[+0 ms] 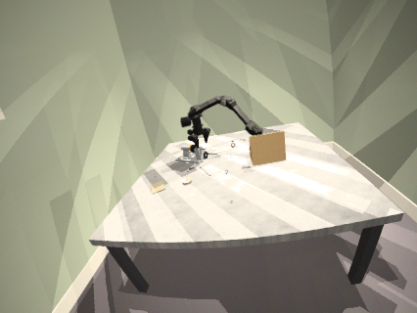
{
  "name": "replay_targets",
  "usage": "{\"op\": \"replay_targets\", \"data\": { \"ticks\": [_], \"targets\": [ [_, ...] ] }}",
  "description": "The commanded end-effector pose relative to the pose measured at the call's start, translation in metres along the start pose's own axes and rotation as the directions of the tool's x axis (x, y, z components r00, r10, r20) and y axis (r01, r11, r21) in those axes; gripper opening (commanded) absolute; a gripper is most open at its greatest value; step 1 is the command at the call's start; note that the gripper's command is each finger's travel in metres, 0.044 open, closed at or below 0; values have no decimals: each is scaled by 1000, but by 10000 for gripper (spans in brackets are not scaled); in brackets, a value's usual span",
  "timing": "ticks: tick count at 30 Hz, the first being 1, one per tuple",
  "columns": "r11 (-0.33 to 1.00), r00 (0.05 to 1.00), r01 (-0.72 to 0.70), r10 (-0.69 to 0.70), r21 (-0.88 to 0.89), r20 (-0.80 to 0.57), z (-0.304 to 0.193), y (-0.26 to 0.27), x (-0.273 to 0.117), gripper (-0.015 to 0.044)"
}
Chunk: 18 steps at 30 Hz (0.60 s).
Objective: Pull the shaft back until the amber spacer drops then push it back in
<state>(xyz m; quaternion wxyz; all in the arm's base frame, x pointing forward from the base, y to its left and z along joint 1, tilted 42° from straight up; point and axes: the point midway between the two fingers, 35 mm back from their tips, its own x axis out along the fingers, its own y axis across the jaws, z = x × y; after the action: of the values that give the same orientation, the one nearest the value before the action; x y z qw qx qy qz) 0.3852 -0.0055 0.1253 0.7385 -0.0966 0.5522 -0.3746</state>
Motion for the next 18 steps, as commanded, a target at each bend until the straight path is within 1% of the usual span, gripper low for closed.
{"op": "replay_targets", "data": {
  "ticks": [1, 6, 9, 14, 18],
  "targets": [
    [1000, 1000, 4, -4, -6, 3, 0, 0, -1, 440],
    [1000, 1000, -3, 3, -9, 12, -1, 3, 0, 440],
    [999, 997, -41, 42, -29, 59, -7, 20, 4, 440],
    [993, 971, -100, 113, -70, 213, -15, 47, 11, 440],
    [989, 927, -103, 134, -103, 352, -20, 55, 18, 440]
  ]
}}
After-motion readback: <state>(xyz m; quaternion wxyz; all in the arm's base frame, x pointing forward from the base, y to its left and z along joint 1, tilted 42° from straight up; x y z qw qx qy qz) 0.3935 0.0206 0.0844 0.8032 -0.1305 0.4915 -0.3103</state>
